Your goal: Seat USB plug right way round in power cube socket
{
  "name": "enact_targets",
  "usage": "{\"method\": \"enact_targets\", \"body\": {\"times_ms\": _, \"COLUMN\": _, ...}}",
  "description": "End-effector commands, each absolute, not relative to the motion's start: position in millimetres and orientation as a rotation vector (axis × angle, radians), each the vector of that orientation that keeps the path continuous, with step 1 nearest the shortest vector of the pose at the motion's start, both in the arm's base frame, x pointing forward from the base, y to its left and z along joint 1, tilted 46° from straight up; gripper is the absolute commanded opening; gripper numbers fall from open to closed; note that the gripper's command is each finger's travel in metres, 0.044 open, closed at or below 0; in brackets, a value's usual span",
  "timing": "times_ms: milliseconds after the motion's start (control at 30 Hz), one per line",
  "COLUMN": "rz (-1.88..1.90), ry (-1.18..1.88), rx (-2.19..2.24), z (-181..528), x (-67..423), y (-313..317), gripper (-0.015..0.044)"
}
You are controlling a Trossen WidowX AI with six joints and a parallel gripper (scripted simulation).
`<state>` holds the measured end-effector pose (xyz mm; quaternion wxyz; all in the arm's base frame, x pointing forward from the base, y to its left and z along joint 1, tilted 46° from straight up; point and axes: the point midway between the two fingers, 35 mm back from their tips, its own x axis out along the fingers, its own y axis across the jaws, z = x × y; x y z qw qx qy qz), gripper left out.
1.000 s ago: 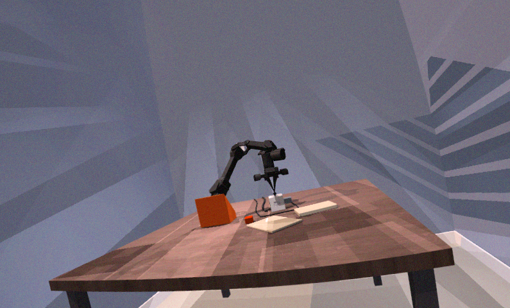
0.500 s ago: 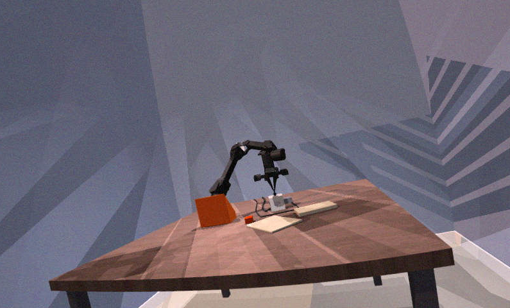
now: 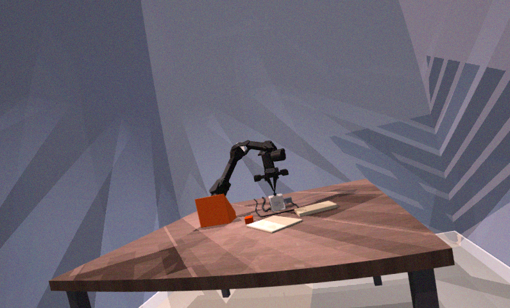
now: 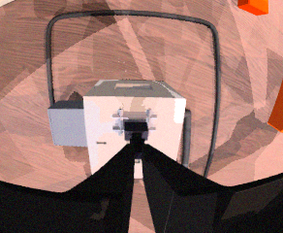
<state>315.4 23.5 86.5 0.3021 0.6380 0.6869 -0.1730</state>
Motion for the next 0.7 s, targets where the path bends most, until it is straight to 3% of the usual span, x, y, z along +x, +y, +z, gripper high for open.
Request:
{"method": "enact_targets", "body": {"times_ms": 0, "rz": -0.46, "ry": 1.82, "rx": 1.697, "z": 86.2, "x": 315.9, "y": 24.1, "gripper": 0.0}}
{"method": "enact_targets", "body": {"times_ms": 667, "rz": -0.46, "ry": 1.82, "rx": 1.697, "z": 84.6, "x": 316.0, "y": 25.9, "gripper": 0.0}}
